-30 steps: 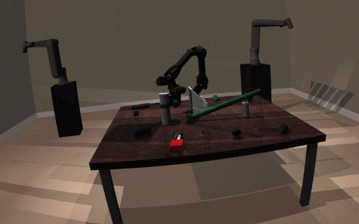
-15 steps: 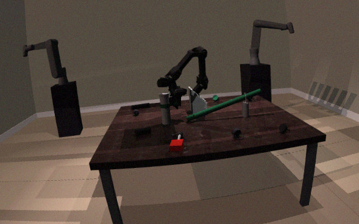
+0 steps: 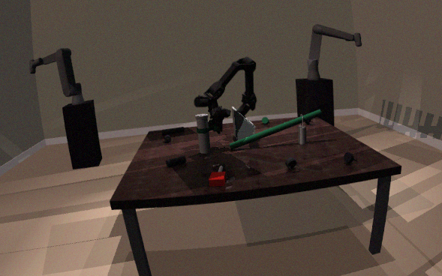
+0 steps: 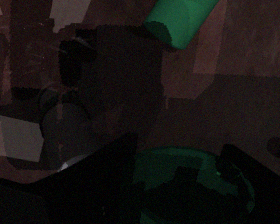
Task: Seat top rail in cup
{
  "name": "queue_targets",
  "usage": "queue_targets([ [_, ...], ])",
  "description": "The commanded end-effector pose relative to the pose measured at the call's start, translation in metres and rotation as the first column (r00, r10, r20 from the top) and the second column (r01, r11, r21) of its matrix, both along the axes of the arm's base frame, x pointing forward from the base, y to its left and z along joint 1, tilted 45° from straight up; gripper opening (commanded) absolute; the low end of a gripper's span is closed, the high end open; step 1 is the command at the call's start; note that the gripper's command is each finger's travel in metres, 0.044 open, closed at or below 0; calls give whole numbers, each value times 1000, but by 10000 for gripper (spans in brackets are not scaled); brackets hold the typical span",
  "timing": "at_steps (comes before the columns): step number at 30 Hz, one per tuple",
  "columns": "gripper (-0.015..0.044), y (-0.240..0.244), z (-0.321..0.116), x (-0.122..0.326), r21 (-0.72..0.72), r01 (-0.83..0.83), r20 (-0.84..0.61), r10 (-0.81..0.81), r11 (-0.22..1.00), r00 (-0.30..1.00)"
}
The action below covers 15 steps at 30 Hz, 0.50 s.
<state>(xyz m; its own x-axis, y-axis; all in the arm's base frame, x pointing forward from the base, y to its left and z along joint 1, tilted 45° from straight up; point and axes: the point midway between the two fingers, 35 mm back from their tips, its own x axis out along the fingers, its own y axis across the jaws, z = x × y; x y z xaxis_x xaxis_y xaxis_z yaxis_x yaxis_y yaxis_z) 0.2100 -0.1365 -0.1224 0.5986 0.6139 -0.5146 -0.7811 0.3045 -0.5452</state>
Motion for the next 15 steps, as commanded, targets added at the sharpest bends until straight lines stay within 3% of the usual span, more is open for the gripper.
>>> queue_targets([
  [1, 0, 1, 0, 2, 6, 20, -20, -20, 1000, 1000],
  [15, 0, 1, 2, 11, 16, 92, -88, -90, 996, 992],
])
